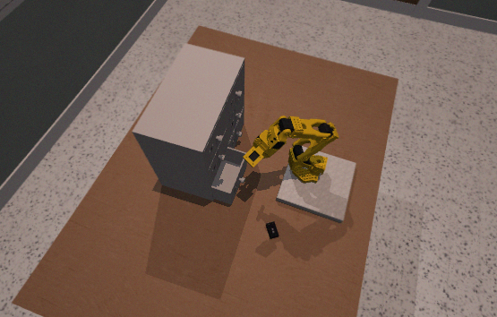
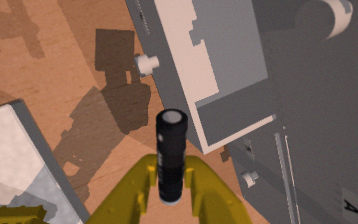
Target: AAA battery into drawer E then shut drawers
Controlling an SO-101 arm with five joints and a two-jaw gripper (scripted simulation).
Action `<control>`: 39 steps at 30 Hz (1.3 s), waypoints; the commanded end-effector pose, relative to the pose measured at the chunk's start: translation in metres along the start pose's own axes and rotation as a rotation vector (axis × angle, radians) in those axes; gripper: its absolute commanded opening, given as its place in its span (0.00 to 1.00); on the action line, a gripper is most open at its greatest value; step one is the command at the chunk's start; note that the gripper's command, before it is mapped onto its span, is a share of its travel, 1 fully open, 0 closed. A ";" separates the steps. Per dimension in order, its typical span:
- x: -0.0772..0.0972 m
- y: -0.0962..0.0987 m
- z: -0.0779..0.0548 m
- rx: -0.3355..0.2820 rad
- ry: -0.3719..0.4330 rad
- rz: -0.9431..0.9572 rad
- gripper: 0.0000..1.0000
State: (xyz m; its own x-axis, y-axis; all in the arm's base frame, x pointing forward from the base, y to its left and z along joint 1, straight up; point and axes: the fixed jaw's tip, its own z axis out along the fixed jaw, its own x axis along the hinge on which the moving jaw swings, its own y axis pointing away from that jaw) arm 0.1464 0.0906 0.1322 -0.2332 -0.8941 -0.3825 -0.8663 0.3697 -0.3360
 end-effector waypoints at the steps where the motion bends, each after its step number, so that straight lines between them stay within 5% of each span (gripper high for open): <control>1: 0.002 0.004 0.001 -0.011 0.004 -0.059 0.00; 39: 0.015 0.007 0.002 -0.012 -0.001 -0.889 0.00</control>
State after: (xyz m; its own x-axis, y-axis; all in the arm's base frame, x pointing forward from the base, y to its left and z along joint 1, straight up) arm 0.1407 0.0808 0.1254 0.4683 -0.8834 -0.0189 -0.7671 -0.3958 -0.5048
